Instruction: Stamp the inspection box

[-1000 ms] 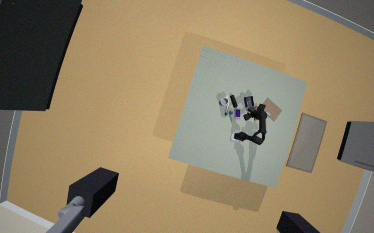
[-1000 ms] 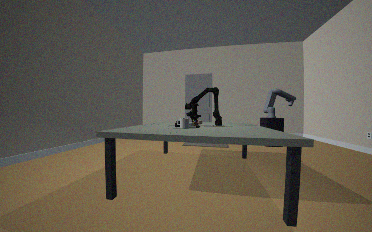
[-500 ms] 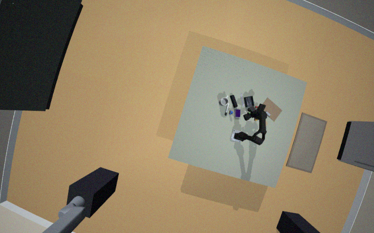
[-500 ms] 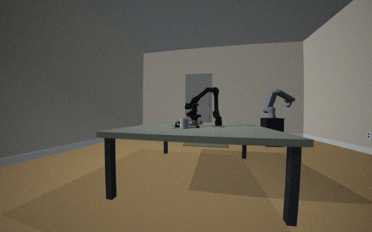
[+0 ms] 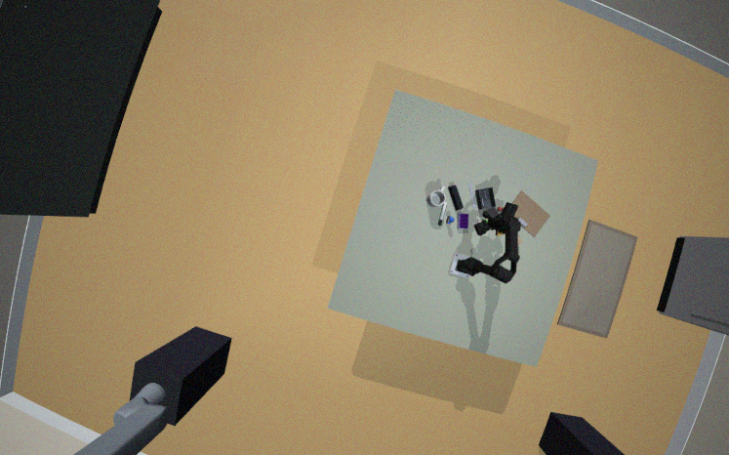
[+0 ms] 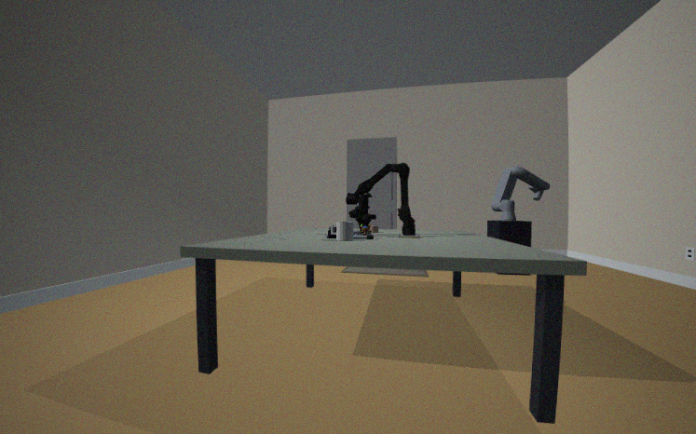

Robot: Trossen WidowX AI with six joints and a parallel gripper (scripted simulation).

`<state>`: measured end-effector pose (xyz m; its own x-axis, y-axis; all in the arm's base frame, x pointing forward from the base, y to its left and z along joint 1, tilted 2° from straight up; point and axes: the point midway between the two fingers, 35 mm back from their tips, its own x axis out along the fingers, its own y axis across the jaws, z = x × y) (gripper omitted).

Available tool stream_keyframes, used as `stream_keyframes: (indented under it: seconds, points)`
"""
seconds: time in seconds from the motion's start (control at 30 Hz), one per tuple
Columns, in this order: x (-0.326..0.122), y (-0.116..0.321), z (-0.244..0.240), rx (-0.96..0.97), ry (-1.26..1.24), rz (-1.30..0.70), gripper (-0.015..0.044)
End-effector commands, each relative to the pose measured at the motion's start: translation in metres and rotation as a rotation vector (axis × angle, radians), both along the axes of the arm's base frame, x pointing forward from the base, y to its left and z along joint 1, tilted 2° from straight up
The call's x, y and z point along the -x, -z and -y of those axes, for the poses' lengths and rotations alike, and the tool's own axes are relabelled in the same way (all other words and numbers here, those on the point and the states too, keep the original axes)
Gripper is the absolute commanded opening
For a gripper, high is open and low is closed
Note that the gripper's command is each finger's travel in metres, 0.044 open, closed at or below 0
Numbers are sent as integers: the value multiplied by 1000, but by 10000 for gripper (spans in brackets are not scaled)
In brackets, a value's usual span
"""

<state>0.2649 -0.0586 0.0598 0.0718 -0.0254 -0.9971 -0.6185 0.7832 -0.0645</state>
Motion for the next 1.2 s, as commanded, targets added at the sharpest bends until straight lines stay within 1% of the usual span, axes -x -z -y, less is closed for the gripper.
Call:
stream_keyframes:
  seconds: [0.0, 1.17]
  points:
    - [0, 3, 0, -3, -5, 0, 0]
    - [0, -8, -1, -3, -5, 0, 0]
